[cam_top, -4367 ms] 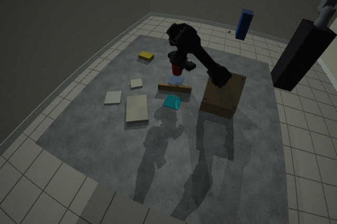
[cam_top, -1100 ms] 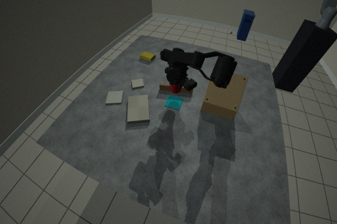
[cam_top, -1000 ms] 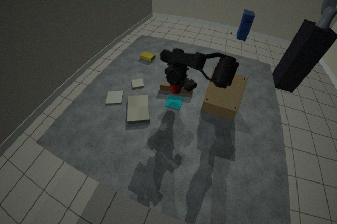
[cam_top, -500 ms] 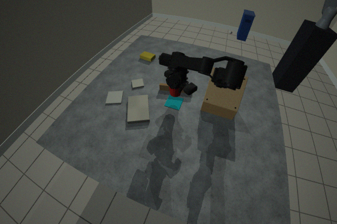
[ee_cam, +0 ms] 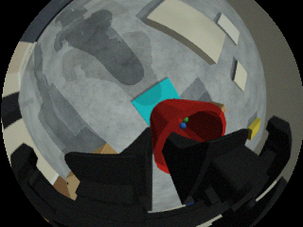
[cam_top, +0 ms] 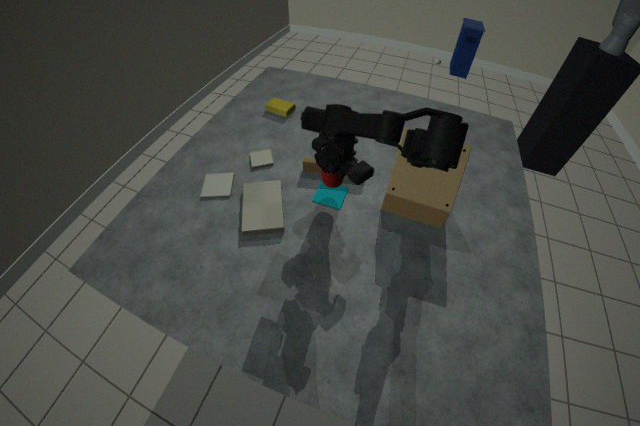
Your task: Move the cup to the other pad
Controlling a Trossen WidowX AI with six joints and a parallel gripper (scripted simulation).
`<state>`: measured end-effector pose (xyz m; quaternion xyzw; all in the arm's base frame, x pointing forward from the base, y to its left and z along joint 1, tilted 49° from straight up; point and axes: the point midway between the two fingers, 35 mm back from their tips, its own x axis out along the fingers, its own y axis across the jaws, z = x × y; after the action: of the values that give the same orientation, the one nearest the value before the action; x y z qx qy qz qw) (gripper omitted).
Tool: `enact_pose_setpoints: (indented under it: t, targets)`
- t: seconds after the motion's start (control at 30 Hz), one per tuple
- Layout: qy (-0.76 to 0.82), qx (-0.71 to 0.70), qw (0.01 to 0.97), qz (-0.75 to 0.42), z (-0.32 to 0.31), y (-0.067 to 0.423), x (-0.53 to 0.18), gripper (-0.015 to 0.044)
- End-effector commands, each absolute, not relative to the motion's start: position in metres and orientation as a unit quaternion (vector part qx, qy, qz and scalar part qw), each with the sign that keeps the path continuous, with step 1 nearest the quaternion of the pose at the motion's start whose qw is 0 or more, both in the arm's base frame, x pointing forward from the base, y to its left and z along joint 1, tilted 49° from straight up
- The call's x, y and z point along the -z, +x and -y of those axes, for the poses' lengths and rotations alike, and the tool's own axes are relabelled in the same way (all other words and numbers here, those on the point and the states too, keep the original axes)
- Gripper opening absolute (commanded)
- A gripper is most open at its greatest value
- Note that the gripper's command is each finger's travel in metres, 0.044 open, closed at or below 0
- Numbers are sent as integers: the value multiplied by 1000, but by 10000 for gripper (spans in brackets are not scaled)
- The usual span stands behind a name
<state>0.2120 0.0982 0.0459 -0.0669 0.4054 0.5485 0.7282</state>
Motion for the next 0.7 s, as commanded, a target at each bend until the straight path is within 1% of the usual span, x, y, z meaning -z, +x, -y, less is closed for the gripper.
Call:
enact_pose_setpoints:
  t: [0.0, 0.67]
  targets:
    - [-65, -548, 729, -406, -101, 212, -43, 0]
    - [-65, -548, 729, -406, -117, 214, -31, 0]
